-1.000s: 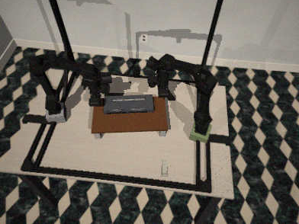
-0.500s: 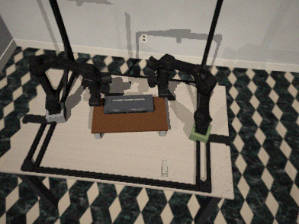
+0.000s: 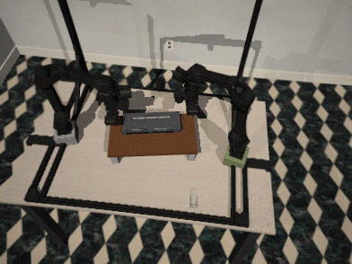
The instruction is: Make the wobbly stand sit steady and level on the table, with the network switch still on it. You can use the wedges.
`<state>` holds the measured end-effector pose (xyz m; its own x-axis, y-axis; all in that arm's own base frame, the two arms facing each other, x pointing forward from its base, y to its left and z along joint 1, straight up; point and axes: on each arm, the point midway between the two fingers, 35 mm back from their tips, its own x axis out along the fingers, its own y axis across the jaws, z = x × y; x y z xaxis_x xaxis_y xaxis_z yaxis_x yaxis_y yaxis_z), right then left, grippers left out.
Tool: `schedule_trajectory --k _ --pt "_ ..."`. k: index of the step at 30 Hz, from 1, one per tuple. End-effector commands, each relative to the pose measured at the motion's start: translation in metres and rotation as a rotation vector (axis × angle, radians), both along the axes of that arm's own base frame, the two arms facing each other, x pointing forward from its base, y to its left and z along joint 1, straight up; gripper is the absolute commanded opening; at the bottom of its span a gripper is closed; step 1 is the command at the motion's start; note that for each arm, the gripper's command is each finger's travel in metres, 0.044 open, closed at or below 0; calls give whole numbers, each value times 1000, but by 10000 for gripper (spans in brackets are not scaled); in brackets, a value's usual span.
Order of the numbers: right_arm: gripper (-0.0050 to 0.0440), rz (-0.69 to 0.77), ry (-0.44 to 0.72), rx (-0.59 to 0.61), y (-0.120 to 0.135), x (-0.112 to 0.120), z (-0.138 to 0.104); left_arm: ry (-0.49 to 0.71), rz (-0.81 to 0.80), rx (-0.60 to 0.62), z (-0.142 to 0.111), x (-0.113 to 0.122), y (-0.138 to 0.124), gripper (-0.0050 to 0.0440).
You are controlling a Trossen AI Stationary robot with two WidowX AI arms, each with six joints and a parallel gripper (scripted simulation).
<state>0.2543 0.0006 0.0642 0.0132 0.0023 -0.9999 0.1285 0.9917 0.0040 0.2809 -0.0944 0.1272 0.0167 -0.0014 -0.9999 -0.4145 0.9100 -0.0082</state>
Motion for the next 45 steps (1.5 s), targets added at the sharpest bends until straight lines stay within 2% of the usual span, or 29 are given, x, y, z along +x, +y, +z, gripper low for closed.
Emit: schedule_trajectory --k 1,4,5,21,22,27,32,38,45 --pt "0 -5 13 -2 0 -2 -10 0 0 0 0 0 0 0" --pt "0 -5 13 -2 0 -2 -10 0 0 0 0 0 0 0" --pt "0 0 0 0 0 -2 60 0 0 0 0 0 0 0" --pt "0 0 0 0 0 -2 60 0 0 0 0 0 0 0" --pt "0 0 7 0 0 -3 58 -54 -13 -18 6 11 -4 237" --pt "0 0 7 0 0 -3 58 -327 -78 -96 47 60 -20 237" --pt "0 0 7 0 0 -3 58 -606 -139 -156 104 101 -34 237" --pt "0 0 7 0 0 -3 58 -606 -139 -156 104 101 -34 237" --pt "0 0 5 0 0 -3 58 -931 -196 -205 186 130 -45 237"
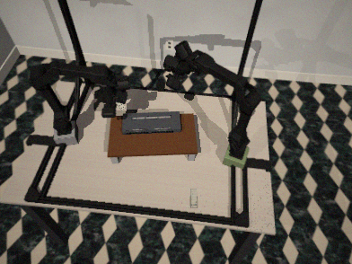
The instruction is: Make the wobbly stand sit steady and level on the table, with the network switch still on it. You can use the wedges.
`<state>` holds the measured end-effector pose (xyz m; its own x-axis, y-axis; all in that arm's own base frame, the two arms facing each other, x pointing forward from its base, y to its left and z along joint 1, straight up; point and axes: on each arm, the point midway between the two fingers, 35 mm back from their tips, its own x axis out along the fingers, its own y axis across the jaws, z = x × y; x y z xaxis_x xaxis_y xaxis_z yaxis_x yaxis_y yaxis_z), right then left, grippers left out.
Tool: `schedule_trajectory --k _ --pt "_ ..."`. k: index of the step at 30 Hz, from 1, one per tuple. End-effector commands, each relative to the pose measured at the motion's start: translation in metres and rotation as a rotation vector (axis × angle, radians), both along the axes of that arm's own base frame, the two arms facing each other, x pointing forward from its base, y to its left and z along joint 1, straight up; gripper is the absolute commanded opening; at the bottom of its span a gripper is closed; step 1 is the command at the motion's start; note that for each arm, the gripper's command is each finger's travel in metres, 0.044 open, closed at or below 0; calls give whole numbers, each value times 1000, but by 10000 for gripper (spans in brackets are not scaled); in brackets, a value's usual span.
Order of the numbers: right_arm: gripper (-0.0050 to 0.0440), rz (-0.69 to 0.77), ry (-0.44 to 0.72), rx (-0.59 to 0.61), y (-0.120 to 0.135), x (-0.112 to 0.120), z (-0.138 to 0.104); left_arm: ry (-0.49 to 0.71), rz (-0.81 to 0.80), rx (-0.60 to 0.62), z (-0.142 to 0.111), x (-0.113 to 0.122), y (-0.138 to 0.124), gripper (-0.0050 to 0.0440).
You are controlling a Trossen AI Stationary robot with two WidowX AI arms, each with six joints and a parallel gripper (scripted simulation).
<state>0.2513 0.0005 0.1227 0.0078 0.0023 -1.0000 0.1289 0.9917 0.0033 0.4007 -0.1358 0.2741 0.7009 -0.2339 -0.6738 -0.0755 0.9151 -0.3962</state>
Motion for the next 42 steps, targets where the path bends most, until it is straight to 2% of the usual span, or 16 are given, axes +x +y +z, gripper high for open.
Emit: schedule_trajectory --k 1,4,10,16,21,27,38,42 --pt "0 0 0 0 0 0 0 -186 -25 -29 53 13 -4 237" --pt "0 0 0 0 0 0 0 -336 -41 -47 94 19 -6 237" --pt "0 0 0 0 0 0 0 -336 -41 -47 94 19 -6 237" --pt "0 0 0 0 0 0 0 -597 -57 -79 171 15 -5 237" --pt "0 0 0 0 0 0 0 -825 -62 -95 238 1 -1 237" --pt "0 0 0 0 0 0 0 -825 -62 -95 238 1 -1 237" --pt "0 0 0 0 0 0 0 -1292 -33 -121 365 -65 22 237" --pt "0 0 0 0 0 0 0 -1292 -33 -121 365 -65 22 237"
